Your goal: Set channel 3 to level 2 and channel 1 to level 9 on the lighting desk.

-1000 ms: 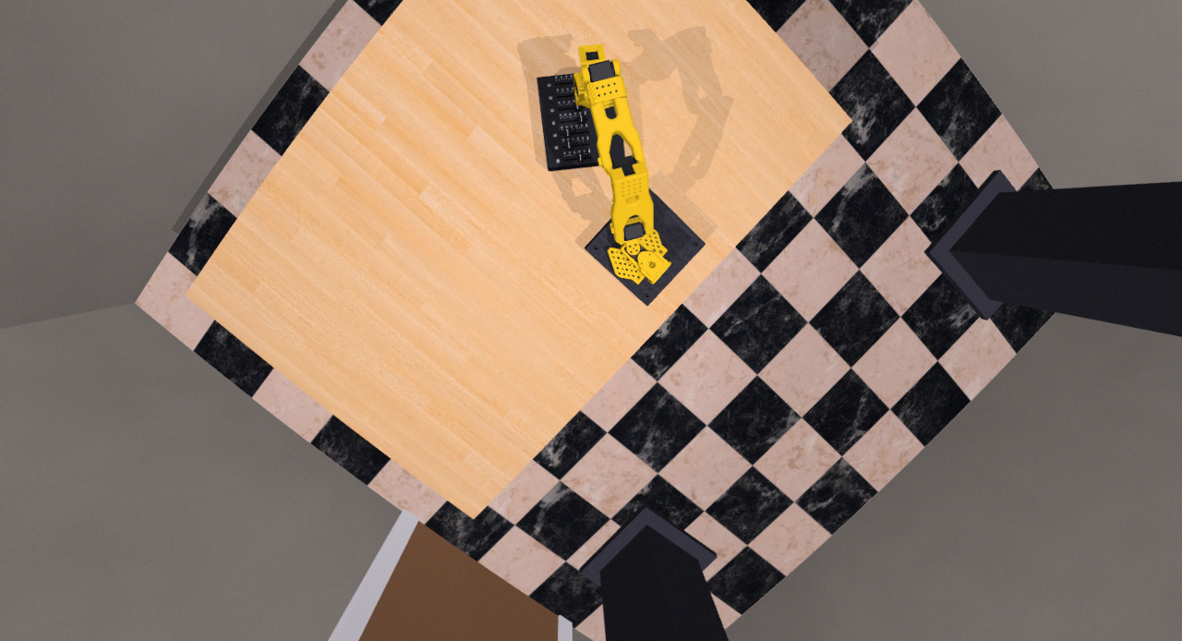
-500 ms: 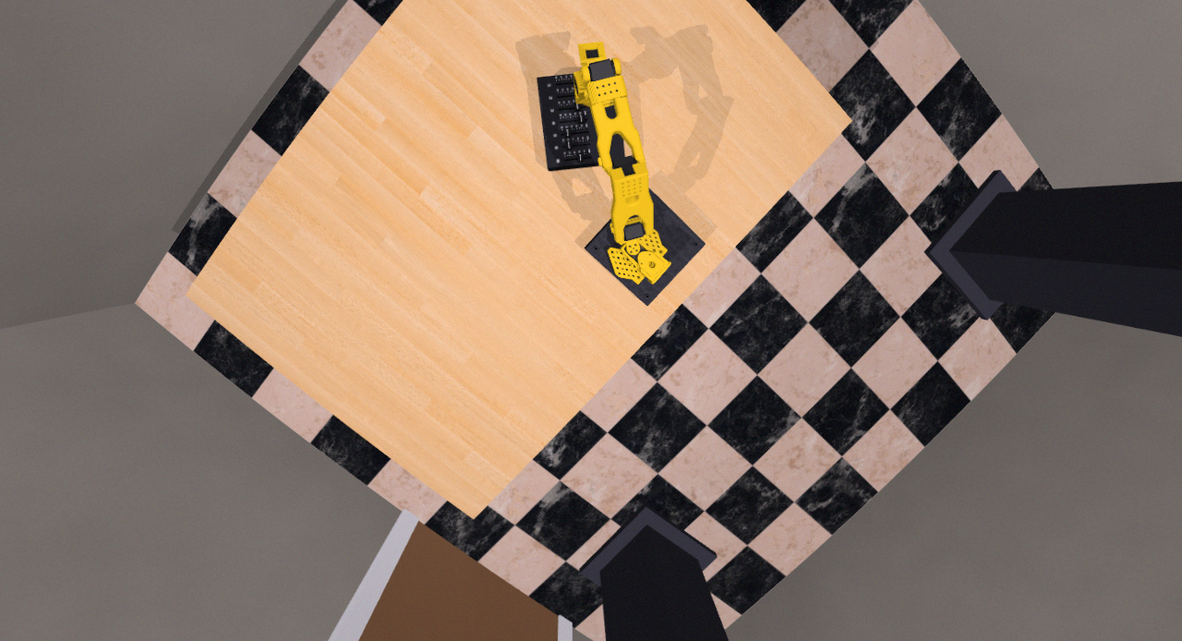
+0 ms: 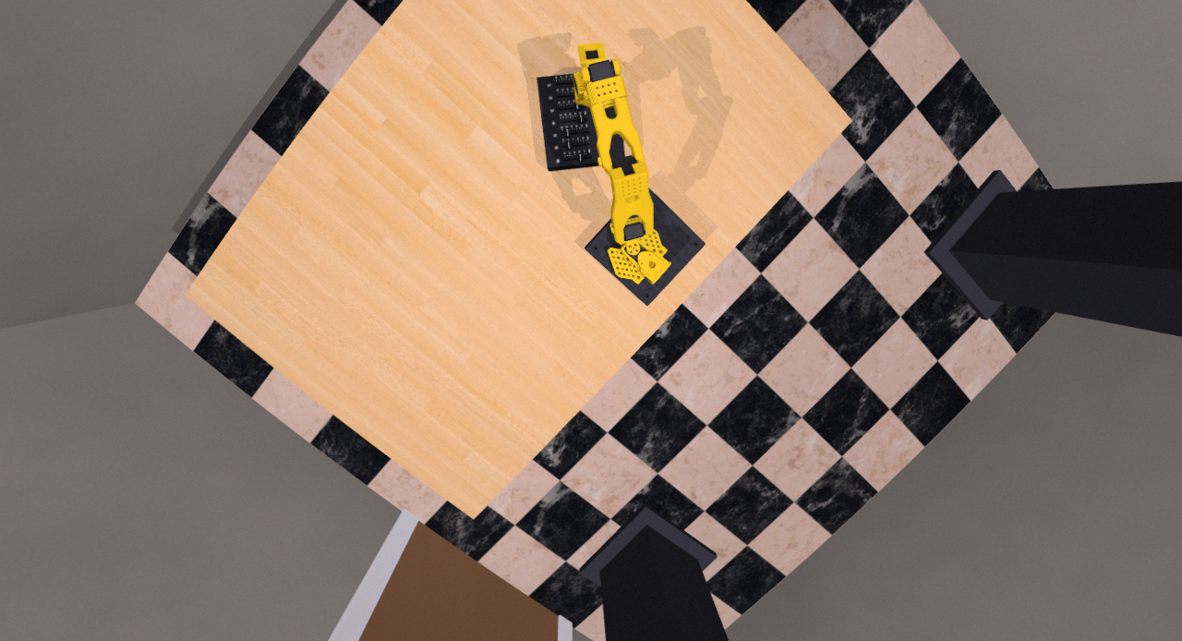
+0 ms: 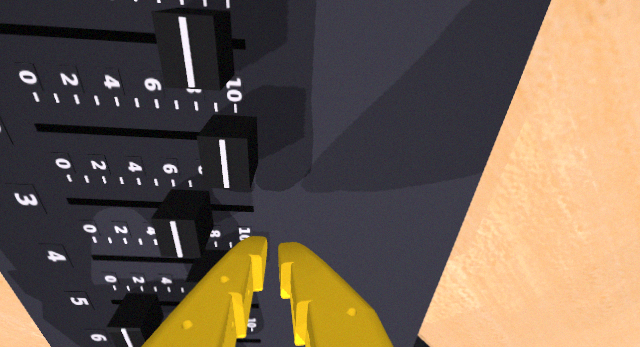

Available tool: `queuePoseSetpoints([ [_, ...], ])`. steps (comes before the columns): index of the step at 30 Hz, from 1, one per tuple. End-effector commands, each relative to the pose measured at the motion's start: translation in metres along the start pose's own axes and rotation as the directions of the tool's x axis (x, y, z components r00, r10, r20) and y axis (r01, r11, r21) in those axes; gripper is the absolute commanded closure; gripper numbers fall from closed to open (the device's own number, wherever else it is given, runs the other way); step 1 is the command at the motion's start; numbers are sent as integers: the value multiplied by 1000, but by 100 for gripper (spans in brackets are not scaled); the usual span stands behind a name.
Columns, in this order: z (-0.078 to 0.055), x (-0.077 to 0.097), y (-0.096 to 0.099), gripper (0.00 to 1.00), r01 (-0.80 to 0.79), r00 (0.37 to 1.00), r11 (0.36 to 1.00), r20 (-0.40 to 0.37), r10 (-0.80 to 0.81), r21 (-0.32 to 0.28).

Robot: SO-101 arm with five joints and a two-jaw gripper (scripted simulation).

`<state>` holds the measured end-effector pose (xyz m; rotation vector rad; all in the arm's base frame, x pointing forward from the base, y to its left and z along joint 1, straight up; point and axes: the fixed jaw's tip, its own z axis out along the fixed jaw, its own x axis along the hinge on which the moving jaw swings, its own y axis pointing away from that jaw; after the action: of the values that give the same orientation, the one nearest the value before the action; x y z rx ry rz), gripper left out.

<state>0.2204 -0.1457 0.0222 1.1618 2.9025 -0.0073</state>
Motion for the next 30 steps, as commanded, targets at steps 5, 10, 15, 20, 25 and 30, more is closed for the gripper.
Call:
queuePoseSetpoints([
  [5,11,2,-2,100,2,1000,1000,-16,-2,1],
  [10,12,2,-2,100,2,1000,1000,-16,-2,1],
  [15,12,2,-2,100,2,1000,1000,-16,-2,1],
  [20,13,3,-2,100,2,1000,1000,-16,-2,1],
  [25,16,4,-2,100,2,1000,1000,-16,-2,1],
  [30,17,4,-2,100,2,1000,1000,-16,-2,1],
])
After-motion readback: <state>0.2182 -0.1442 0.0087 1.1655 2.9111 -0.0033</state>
